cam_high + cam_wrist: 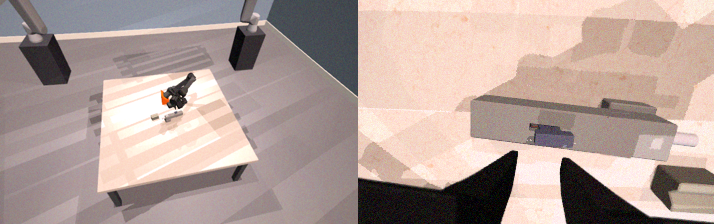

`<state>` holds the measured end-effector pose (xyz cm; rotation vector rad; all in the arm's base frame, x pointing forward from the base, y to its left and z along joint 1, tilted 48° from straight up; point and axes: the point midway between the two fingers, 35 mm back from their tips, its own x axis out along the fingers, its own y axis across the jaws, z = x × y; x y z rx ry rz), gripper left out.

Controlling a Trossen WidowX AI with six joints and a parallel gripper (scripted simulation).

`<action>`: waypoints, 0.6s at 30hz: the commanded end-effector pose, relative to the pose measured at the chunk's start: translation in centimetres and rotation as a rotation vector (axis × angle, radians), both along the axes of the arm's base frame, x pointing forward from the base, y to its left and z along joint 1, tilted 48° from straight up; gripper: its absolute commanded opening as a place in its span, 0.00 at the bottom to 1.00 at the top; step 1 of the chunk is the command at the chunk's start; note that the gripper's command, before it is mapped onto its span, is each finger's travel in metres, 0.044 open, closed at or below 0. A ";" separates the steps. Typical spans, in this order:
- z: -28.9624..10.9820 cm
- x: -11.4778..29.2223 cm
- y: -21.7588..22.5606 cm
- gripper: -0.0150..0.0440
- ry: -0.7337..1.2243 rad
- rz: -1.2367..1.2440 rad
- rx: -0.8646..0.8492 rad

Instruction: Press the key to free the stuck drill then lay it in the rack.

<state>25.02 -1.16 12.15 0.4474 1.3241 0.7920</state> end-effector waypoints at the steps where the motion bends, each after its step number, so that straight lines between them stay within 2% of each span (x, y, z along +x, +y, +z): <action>1: 2.8 0.0 -3.0 0.65 0.000 -0.045 -0.016; 5: 3.0 0.0 -3.1 0.83 0.001 -0.048 -0.016; 9: 0.4 1.3 -3.5 1.00 -0.168 0.111 -0.028; 18: -7.8 4.2 -6.1 1.00 -0.746 0.694 -0.058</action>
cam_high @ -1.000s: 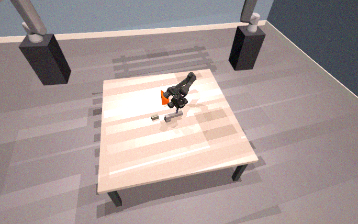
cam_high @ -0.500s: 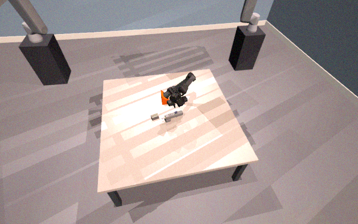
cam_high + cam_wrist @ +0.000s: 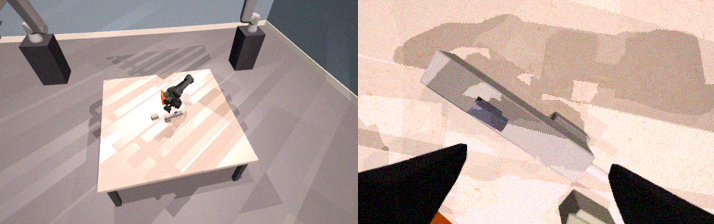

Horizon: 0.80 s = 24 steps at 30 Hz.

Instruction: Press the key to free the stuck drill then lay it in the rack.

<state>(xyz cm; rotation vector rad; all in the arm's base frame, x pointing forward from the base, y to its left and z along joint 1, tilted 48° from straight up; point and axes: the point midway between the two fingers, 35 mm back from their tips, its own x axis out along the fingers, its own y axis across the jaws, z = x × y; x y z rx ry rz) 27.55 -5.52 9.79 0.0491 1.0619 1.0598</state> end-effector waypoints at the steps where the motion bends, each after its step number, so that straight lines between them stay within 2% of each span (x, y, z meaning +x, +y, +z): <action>1: -6.5 1.8 -1.9 1.00 -0.432 0.438 -0.041; 11: -11.8 2.4 -2.8 1.00 -0.773 0.775 -0.055; 24: -12.0 2.4 -2.8 1.00 -0.786 0.787 -0.055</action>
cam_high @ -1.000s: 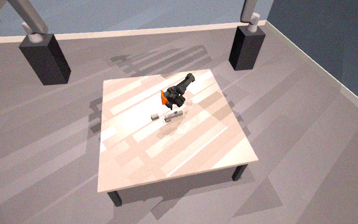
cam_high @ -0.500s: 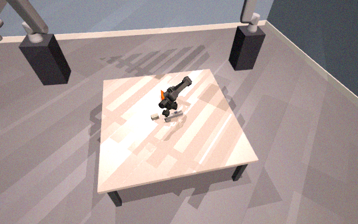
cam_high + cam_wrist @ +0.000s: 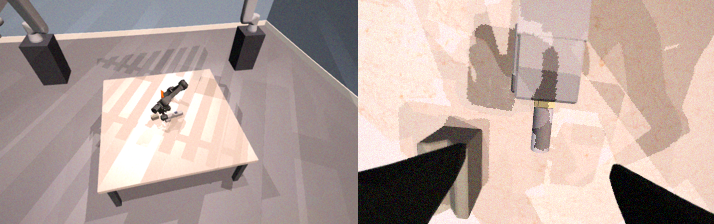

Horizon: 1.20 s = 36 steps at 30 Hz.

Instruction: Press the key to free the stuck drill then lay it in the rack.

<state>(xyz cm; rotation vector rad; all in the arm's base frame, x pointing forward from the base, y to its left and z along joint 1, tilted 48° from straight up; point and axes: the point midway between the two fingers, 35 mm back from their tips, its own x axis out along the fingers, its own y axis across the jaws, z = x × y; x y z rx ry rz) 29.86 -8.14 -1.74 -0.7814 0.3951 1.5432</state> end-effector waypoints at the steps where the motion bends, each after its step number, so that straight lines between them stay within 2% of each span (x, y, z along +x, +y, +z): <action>1: -0.5 0.1 -0.2 1.00 -0.038 0.035 -0.009; 14: -0.6 0.1 0.0 1.00 -0.038 0.035 -0.010; 36: -2.3 0.1 3.2 1.00 -0.038 0.034 -0.009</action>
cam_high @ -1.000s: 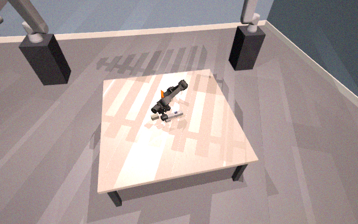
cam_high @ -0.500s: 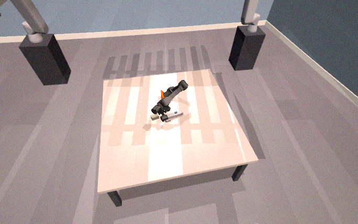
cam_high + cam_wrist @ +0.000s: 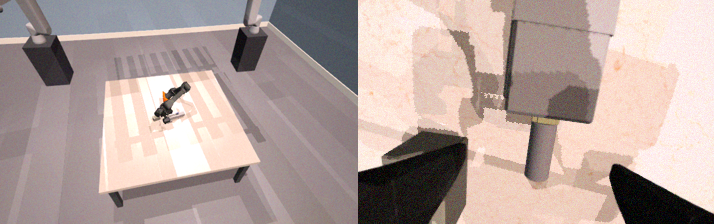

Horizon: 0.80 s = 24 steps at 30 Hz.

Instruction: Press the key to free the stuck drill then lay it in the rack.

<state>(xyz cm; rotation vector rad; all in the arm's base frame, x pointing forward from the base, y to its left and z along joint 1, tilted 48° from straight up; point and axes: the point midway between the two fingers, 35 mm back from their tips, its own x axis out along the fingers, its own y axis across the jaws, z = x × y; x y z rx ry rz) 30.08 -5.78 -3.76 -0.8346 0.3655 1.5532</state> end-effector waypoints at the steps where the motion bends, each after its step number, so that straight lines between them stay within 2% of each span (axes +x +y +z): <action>1: -0.4 -0.2 1.0 1.00 0.004 0.002 0.007; 15: -1.0 -0.3 2.2 1.00 0.004 0.002 0.009; 24: -0.9 -0.2 1.8 0.60 0.001 0.002 0.003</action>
